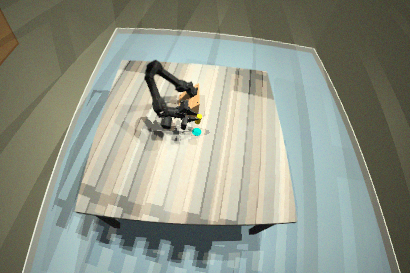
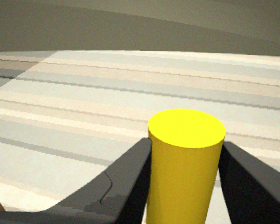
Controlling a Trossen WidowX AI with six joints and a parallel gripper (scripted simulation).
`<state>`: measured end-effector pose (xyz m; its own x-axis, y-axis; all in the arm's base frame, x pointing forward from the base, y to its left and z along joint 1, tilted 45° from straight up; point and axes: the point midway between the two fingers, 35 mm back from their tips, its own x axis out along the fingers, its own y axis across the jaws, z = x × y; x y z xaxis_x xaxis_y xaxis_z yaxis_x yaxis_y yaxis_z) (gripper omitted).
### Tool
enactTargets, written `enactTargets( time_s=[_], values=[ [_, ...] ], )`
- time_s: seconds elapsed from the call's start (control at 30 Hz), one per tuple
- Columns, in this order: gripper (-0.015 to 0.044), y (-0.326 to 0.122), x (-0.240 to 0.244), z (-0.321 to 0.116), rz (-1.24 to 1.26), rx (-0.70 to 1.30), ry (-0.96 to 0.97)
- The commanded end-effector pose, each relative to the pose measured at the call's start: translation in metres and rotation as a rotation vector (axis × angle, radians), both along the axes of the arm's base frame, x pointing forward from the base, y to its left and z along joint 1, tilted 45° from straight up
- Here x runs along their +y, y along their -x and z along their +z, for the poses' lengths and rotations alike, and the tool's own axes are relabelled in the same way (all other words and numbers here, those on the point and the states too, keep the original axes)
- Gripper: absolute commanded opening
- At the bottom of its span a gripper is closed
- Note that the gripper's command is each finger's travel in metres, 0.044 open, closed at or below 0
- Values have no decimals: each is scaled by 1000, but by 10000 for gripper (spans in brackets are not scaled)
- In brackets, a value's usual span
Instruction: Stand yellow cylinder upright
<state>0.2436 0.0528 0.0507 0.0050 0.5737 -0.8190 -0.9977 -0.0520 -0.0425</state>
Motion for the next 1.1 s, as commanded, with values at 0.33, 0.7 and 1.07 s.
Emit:
enactTargets(
  time_s=[0.33,0.7,1.07],
  values=[
    [105,-5,-21,-21,2,-3,-1],
    [105,-6,-58,-59,3,-2,-2],
    [105,-7,-69,-74,-2,7,-7]
  ],
)
